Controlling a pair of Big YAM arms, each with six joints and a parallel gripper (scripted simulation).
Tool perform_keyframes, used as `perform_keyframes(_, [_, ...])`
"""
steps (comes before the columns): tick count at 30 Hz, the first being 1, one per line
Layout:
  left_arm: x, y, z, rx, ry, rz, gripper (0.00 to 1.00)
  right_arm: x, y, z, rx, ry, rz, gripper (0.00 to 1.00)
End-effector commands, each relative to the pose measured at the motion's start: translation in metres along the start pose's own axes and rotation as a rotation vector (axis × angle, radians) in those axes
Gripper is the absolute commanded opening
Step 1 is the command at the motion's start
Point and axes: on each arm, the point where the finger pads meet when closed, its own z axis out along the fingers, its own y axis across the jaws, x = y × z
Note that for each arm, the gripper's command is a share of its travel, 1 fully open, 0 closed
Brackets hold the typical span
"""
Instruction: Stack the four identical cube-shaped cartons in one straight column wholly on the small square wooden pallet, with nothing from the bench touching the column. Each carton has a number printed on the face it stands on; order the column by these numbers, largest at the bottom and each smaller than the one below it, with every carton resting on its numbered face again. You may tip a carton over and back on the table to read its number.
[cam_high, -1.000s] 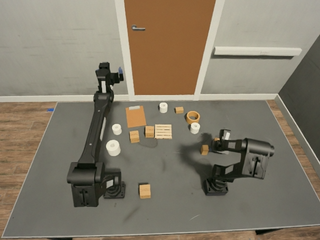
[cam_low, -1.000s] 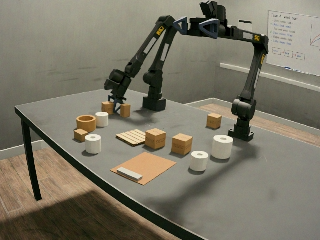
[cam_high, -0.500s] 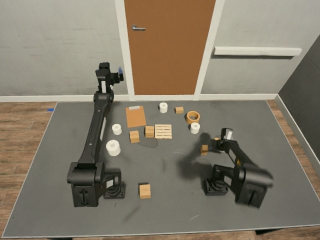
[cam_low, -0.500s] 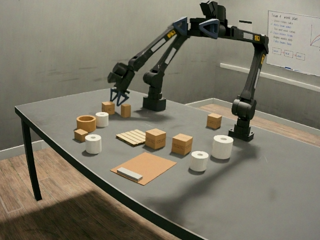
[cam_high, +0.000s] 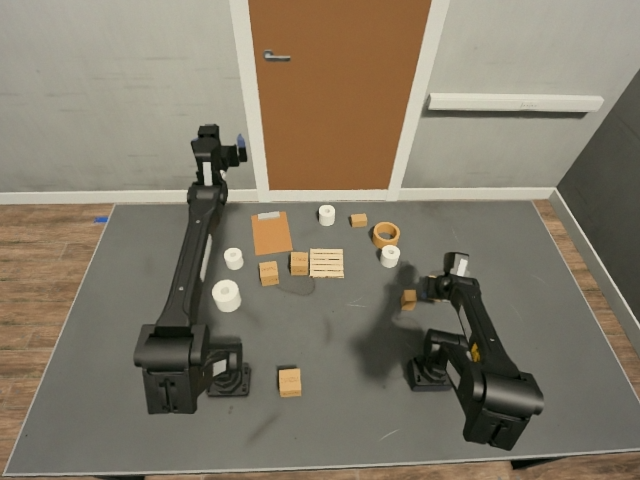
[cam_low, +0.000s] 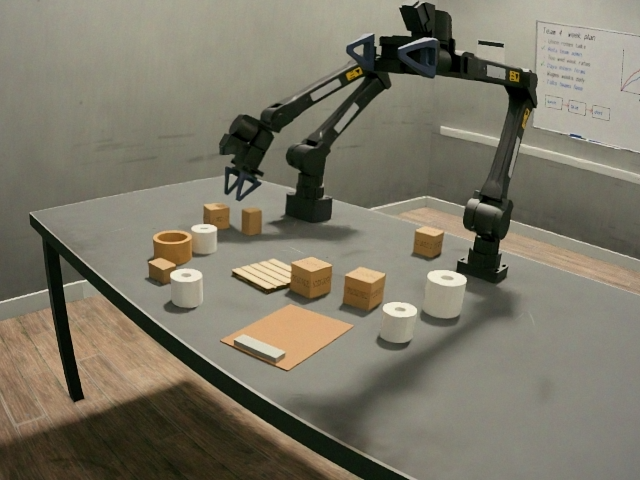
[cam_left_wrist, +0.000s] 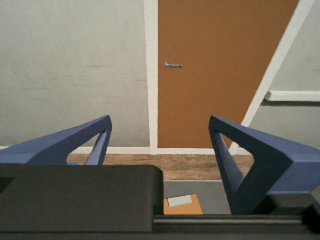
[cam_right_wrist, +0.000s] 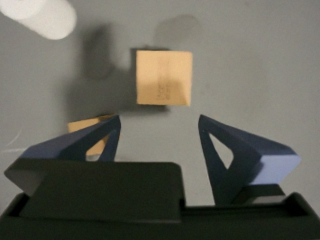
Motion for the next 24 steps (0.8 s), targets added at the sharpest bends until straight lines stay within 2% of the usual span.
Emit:
perform_keyframes(1, [-0.027,0.001,-0.002,0.000,-0.042,0.014,1.00,-0.063,0.020,-0.013,-0.057,-0.110,-0.127,0.83])
perform_keyframes(4, [-0.027,0.001,-0.002,0.000,-0.042,0.014,1.00,-0.101,0.059,-0.018,-0.185,-0.183,-0.248,0.83])
perform_keyframes(10, [-0.027,0.001,-0.002,0.000,-0.042,0.014,1.00,-0.154,0.147,-0.033,-0.445,-0.292,-0.494,0.83])
perform_keyframes(12, [-0.027,0.001,-0.002,0.000,-0.042,0.014,1.00,-0.154,0.147,-0.033,-0.445,-0.292,-0.494,0.83])
perform_keyframes(13, [-0.027,0.001,-0.002,0.000,-0.042,0.014,1.00,-0.161,0.162,-0.035,-0.478,-0.308,-0.546,0.83])
perform_keyframes(17, [-0.027,0.001,-0.002,0.000,-0.042,0.014,1.00,-0.179,0.240,-0.044,-0.655,-0.344,-0.754,0.83])
perform_keyframes(20, [-0.027,0.001,-0.002,0.000,-0.042,0.014,1.00,-0.178,0.290,-0.044,-0.745,-0.331,-0.901,0.83])
perform_keyframes(24, [-0.027,0.001,-0.002,0.000,-0.042,0.014,1.00,-0.159,0.360,-0.035,-0.830,-0.262,-1.115,0.83])
